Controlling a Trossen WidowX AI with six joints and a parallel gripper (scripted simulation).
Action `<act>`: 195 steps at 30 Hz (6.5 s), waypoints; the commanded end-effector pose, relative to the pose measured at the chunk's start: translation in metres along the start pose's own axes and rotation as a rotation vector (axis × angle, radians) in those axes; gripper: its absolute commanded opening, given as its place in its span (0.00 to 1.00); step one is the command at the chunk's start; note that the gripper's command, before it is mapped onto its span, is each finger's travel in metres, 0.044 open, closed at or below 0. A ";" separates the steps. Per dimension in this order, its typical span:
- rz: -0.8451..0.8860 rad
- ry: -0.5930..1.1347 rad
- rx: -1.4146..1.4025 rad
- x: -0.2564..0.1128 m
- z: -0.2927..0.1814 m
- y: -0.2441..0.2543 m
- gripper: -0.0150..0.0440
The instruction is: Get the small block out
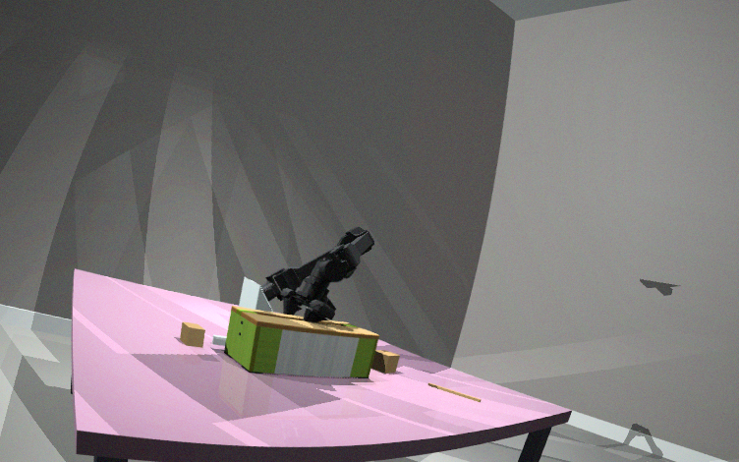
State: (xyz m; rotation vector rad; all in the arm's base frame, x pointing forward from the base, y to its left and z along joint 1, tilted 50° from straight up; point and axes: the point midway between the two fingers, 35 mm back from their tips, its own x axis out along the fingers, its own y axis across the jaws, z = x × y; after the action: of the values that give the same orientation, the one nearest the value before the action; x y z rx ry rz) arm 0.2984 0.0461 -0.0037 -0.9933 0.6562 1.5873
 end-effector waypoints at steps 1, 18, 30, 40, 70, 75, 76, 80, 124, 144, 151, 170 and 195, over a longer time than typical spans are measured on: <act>0.003 0.003 0.001 0.004 -0.010 0.000 0.93; 0.002 0.005 0.001 0.014 -0.040 0.001 0.93; 0.002 0.005 0.001 0.021 -0.058 0.001 0.93; 0.002 0.005 0.001 0.016 -0.044 0.001 0.93; 0.002 0.006 0.000 0.026 -0.073 0.001 0.93; 0.002 0.006 0.000 0.027 -0.078 0.001 0.93; 0.002 0.006 0.000 0.028 -0.079 0.001 0.93; 0.002 0.006 0.000 0.029 -0.083 0.001 0.93; 0.001 0.009 0.000 0.043 -0.124 0.001 0.93; 0.004 0.009 0.014 -0.015 -0.147 0.005 0.93; -0.003 0.009 0.020 -0.010 -0.148 0.004 0.93; -0.038 -0.168 1.450 -0.013 -0.163 0.013 0.74; 0.277 -0.407 2.914 -0.011 -0.179 0.028 0.74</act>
State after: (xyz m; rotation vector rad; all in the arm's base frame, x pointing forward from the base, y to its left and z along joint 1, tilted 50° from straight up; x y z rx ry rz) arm 0.3256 -0.1030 -0.0773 0.7411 1.4923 0.3607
